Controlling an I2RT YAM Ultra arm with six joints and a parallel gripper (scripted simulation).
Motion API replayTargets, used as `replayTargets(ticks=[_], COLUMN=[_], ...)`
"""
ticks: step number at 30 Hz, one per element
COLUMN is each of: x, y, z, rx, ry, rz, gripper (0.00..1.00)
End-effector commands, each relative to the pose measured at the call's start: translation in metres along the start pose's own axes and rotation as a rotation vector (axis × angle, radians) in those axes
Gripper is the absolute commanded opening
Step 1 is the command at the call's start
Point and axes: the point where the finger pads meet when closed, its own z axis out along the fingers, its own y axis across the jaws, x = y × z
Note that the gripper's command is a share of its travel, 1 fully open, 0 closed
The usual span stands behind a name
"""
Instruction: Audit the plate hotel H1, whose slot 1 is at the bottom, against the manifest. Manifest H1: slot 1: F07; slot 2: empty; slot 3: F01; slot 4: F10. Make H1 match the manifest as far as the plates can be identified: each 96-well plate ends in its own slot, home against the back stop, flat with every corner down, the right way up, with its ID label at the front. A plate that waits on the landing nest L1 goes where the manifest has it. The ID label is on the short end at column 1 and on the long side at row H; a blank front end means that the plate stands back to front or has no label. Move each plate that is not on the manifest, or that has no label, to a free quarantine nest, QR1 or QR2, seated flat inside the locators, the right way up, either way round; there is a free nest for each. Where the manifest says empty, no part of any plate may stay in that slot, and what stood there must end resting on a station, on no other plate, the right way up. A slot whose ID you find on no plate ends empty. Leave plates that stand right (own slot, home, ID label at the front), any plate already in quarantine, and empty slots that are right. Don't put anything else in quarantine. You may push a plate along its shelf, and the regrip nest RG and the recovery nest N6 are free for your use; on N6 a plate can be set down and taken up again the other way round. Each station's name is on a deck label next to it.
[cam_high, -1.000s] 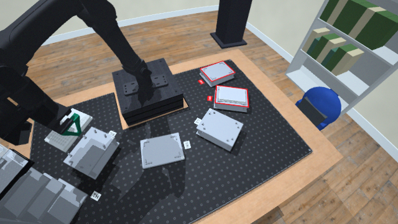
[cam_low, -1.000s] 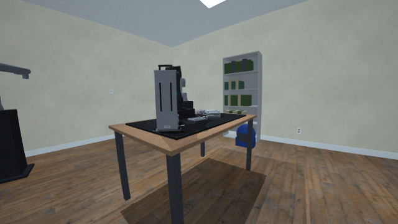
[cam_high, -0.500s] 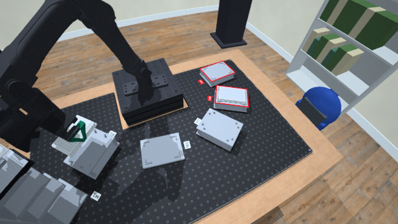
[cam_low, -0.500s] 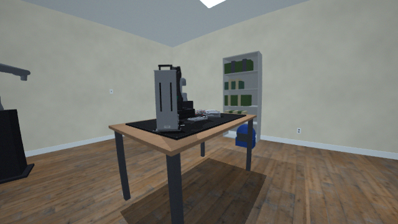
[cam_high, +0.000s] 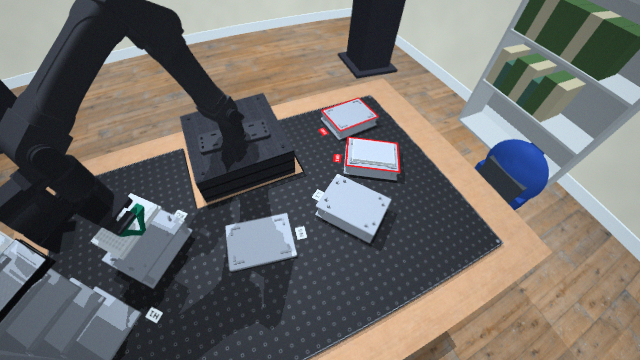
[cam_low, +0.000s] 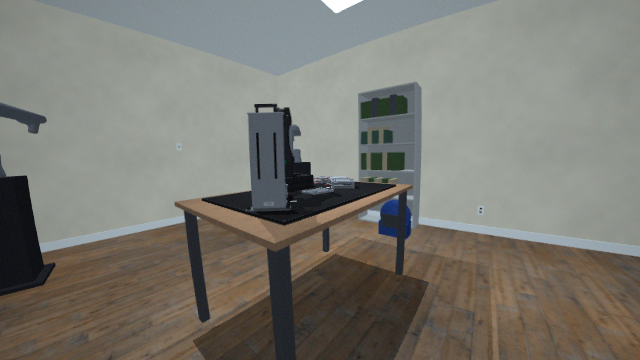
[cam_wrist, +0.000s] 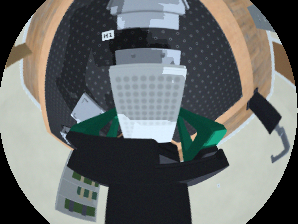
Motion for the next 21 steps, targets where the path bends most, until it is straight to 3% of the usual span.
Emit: replayTargets(ticks=[1, 21], x=[-0.0105, -0.0076], y=[-0.0013, -0.0008], z=[-0.0048, -0.0047], rx=[0.007, 0.007], ry=[-0.048, -0.048], rz=[0.000, 0.000], gripper=[0.86, 0.86])
